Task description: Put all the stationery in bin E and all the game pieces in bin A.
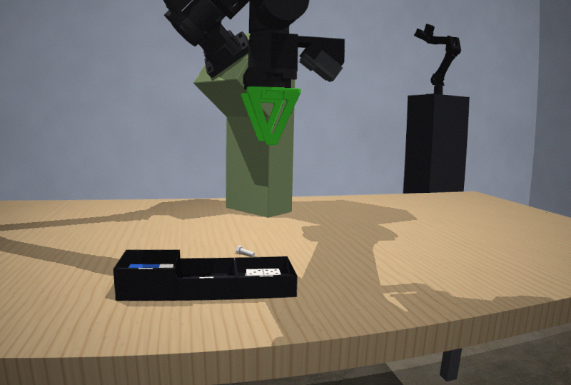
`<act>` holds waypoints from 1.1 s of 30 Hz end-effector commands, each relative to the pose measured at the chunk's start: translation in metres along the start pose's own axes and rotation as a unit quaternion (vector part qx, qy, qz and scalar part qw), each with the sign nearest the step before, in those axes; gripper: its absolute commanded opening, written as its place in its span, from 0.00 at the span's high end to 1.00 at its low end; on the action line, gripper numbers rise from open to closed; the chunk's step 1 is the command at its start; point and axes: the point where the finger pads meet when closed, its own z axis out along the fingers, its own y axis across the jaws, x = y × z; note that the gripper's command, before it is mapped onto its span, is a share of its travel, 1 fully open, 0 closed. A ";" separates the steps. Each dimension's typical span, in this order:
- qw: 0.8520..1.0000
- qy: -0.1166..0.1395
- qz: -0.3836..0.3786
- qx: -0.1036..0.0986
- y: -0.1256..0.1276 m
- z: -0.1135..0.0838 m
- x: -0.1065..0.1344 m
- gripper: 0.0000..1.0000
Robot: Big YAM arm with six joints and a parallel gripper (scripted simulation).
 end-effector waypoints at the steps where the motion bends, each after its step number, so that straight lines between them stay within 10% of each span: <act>1: 1.000 0.002 0.005 -0.005 0.001 0.005 0.003 0.00; 33: 1.000 0.001 0.006 0.001 -0.003 0.004 0.007 0.00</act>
